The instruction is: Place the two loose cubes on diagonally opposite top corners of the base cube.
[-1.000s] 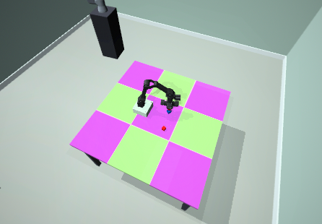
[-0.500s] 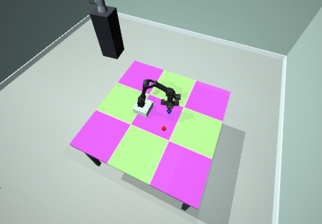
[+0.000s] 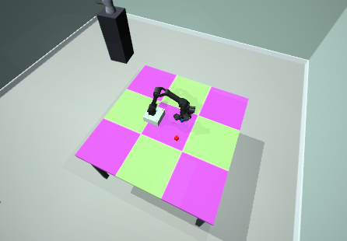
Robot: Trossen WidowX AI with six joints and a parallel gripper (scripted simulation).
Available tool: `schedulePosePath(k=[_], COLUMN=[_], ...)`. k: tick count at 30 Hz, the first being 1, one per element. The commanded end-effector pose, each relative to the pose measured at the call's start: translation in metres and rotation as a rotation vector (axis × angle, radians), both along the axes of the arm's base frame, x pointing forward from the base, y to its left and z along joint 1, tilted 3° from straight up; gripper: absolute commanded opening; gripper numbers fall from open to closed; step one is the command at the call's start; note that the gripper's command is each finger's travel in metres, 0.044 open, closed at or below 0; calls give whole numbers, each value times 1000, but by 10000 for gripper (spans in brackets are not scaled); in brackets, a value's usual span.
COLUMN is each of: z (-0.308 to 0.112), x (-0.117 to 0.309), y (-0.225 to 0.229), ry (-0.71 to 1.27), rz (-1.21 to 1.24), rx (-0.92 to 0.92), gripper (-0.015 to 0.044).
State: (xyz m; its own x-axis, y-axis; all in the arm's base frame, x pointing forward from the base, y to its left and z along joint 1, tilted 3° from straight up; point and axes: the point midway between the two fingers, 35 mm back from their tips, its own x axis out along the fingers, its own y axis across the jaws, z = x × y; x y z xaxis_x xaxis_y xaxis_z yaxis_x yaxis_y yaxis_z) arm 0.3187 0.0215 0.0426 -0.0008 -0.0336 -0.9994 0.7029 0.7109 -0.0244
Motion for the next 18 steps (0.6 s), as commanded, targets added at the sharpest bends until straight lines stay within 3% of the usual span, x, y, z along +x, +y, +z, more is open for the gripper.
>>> schedulePosePath(k=[1,18], z=[5,21], x=[5,10], y=[-19,-88], ry=[5,30], rz=[201,928], rx=[-3,-11], gripper=[265,265])
